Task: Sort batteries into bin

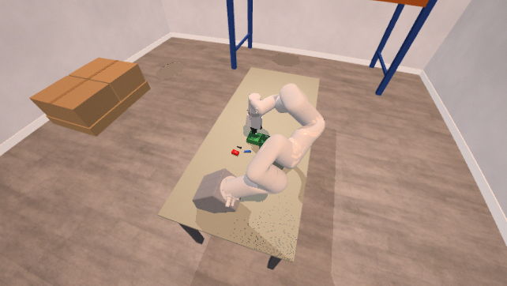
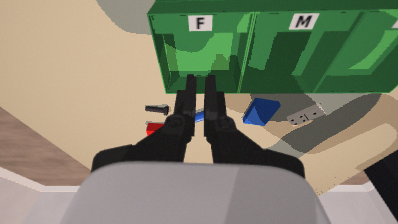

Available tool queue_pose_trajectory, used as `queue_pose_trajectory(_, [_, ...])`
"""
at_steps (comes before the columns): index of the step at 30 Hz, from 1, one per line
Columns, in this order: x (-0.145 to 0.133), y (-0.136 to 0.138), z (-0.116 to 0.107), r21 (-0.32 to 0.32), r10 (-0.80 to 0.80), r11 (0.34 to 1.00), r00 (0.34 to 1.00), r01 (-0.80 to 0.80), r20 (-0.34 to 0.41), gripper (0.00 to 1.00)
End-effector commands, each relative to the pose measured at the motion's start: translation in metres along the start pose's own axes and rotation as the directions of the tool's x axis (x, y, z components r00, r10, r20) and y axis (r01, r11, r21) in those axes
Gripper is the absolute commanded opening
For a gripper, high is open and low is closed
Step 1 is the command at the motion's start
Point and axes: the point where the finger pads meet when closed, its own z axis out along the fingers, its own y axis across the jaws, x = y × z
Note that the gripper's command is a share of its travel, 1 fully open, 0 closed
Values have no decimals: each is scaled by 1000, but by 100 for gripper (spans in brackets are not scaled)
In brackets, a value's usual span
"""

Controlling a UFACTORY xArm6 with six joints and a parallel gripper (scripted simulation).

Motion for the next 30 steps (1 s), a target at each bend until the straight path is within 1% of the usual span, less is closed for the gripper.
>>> queue_pose_trajectory(1, [3, 0, -36, 4, 3, 1000, 1000, -3, -8, 7])
queue_pose_trajectory(3, [3, 0, -36, 4, 3, 1000, 1000, -3, -8, 7])
queue_pose_trajectory(14, [2, 0, -126, 4, 3, 1000, 1000, -3, -8, 7])
queue_pose_trajectory(23, [2, 0, -126, 4, 3, 1000, 1000, -3, -8, 7])
queue_pose_trajectory(24, [-4, -3, -121, 4, -47, 999, 999, 47, -8, 42])
queue_pose_trajectory(26, [-17, -8, -112, 3, -147, 989, 989, 147, -8, 42])
queue_pose_trajectory(30, [-42, -19, -93, 1, -271, 963, 963, 271, -8, 42])
